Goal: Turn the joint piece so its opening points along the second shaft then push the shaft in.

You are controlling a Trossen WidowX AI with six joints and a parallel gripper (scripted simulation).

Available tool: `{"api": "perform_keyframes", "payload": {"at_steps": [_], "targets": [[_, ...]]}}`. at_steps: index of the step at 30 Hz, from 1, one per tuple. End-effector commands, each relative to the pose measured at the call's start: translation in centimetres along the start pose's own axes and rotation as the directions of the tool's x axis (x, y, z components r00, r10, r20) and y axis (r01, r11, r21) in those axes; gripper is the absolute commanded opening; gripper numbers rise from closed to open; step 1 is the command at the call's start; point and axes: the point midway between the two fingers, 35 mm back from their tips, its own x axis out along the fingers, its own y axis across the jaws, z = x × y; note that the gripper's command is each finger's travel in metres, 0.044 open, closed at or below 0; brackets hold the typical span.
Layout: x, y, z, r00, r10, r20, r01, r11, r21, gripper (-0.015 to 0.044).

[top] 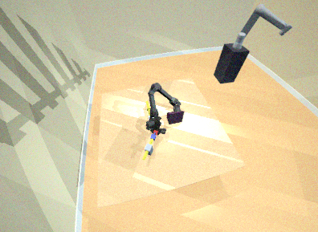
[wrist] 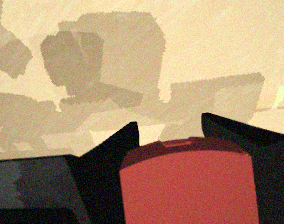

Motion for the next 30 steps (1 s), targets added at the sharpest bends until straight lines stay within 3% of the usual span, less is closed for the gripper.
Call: {"api": "perform_keyframes", "payload": {"at_steps": [1,18,20,25,30], "targets": [[0.02,-0.01,0.02,1.000,0.002,0.001,-0.002,1.000,-0.004,0.0182],[0.02,-0.01,0.02,1.000,0.002,0.001,-0.002,1.000,-0.004,0.0182],[0.00,0.00,0.00,1.000,0.000,0.000,0.000,1.000,0.000,0.0147],[0.00,0.00,0.00,1.000,0.000,0.000,0.000,1.000,0.000,0.0147],[0.00,0.00,0.00,1.000,0.000,0.000,0.000,1.000,0.000,0.0016]]}}
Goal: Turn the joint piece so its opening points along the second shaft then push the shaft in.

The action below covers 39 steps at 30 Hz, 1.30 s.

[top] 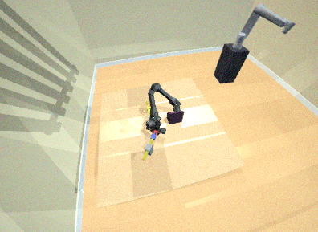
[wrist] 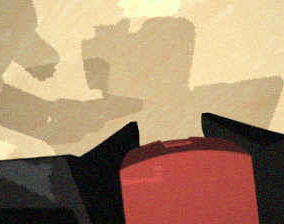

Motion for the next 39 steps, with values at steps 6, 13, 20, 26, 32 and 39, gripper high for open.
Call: {"api": "perform_keyframes", "payload": {"at_steps": [6,13,20,26,32,39], "targets": [[0.0,0.0,0.0,1.000,0.000,0.003,0.000,1.000,-0.002,0.0000],[-0.3,0.2,0.2,0.997,-0.009,0.081,0.014,0.998,-0.059,0.0000],[-0.9,0.6,0.3,0.982,-0.007,0.191,0.034,0.990,-0.139,0.0000],[-1.3,0.9,0.4,0.961,0.008,0.276,0.050,0.978,-0.200,0.0000],[-1.7,1.2,0.5,0.934,0.033,0.356,0.066,0.963,-0.261,0.0000],[-2.1,1.5,0.5,0.906,0.061,0.418,0.079,0.948,-0.310,0.0000]]}}
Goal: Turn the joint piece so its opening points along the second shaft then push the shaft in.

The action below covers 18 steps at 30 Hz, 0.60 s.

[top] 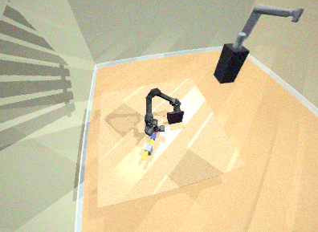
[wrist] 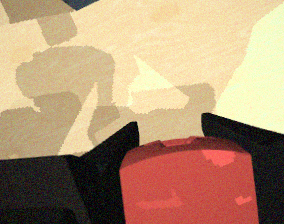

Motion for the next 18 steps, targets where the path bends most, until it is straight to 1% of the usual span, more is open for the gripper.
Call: {"api": "perform_keyframes", "payload": {"at_steps": [1,18], "targets": [[-0.14,0.11,0.07,1.000,0.005,0.031,-0.004,1.000,-0.023,0.0000],[-0.22,0.15,0.15,0.999,0.006,0.051,-0.005,0.999,-0.032,0.0000]]}}
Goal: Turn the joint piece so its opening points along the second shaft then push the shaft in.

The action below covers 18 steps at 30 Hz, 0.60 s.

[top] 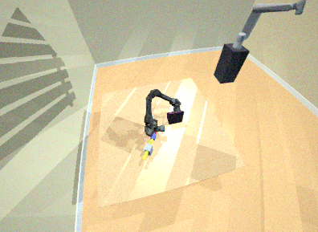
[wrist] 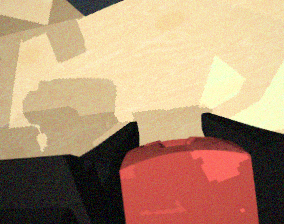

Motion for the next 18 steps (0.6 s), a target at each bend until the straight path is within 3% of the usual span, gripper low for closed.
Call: {"api": "perform_keyframes", "payload": {"at_steps": [1,12,18], "targets": [[-0.02,0.01,0.01,1.000,0.001,0.004,-0.001,1.000,-0.003,0.0000],[-0.01,0.00,0.00,1.000,0.000,0.001,0.000,1.000,0.000,0.0000],[-0.01,0.00,0.00,1.000,0.000,0.001,0.000,1.000,0.000,0.0147]]}}
